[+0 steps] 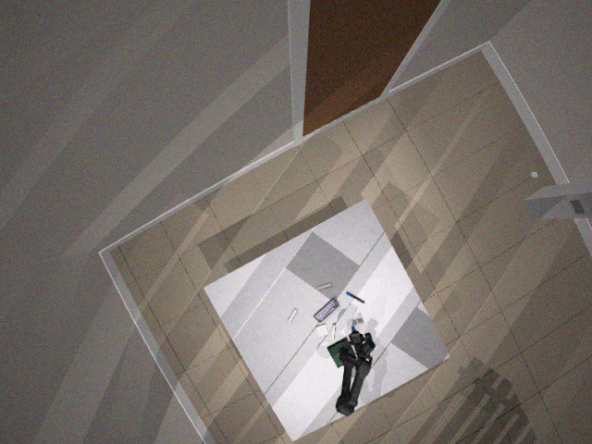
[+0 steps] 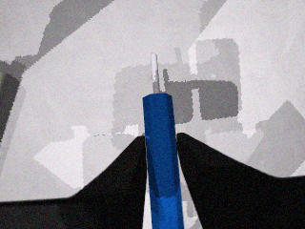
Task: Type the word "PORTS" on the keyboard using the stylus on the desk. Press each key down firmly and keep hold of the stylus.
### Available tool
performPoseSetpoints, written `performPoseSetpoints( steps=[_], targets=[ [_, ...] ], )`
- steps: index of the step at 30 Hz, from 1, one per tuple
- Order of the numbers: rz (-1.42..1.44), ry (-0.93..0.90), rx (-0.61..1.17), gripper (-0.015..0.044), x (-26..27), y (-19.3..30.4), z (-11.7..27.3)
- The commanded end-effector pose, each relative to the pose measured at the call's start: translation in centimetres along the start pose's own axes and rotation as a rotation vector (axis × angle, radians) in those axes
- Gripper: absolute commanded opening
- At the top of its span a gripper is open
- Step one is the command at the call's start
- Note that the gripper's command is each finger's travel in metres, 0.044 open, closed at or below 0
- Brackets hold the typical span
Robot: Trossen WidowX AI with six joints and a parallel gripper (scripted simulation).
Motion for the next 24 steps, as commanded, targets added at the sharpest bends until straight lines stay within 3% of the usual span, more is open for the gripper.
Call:
performPoseSetpoints(
  steps=[1,24],
  targets=[
    [0.088,-0.008,0.048,0.0,-0.3,-0.9,0.1],
    [0.626,-0.012,0.288,0.0,-0.2,-7.6,-0.4]
  ],
)
Point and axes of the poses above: the point midway between the two fingers, 35 mm back from their tips, its own z axis back along the fingers, its own x axis across the jaws, y = z × x, the point moved 10 cm from there along z, back along the fingers, and after that the axes turned 13 degrees about z, right-handed, at the moved point
